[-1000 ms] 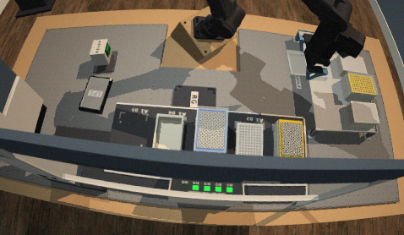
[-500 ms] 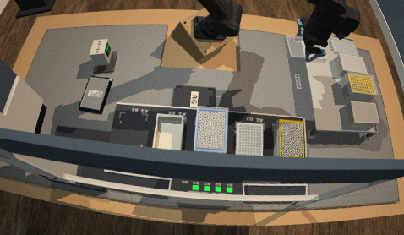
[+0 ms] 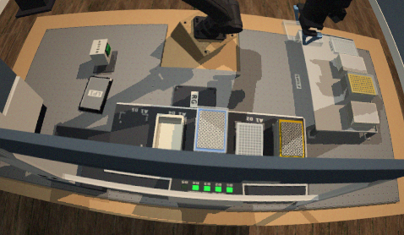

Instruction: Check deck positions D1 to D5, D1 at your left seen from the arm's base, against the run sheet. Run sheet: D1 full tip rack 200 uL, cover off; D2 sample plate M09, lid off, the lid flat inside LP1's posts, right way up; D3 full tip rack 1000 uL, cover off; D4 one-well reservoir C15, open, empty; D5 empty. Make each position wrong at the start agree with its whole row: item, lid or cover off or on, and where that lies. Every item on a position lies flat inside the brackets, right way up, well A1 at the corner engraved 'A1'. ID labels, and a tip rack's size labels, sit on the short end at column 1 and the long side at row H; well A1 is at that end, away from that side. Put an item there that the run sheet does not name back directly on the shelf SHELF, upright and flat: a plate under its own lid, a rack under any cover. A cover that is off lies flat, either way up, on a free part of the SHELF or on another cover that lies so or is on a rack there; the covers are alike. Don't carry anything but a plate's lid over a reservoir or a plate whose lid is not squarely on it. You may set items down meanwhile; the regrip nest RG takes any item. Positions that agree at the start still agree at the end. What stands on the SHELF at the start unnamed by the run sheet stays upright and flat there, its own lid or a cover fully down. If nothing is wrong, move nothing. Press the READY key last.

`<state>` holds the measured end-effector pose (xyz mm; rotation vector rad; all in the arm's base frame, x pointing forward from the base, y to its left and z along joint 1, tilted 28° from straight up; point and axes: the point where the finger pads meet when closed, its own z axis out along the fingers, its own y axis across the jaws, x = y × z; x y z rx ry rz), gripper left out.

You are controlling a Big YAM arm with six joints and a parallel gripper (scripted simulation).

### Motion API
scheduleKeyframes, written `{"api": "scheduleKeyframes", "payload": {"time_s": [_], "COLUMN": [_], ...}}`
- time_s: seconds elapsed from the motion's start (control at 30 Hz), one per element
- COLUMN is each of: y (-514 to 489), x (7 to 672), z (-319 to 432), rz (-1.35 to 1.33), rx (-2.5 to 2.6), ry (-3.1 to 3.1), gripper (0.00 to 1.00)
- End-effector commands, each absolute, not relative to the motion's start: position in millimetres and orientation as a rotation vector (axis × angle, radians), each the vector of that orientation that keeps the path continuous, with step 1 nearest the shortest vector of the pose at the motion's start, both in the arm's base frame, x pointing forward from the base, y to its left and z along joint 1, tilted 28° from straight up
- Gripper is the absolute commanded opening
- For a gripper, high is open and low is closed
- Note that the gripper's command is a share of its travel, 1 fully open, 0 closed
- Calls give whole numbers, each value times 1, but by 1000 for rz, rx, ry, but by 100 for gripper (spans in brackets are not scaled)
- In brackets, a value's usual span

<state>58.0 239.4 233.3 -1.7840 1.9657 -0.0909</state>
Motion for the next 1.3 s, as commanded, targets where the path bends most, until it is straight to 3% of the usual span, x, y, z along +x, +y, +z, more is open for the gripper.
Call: {"api": "scheduleKeyframes", "payload": {"time_s": [0.0, 0.7, 1.27], "y": [247, 277, 278], "x": [41, -54, -51], "z": [240, 218, 221], "rz": [-63, -6, 12], "rx": [-1715, -1703, -1680], "ry": [2019, 2022, 2037], "gripper": [0, 0, 0]}}
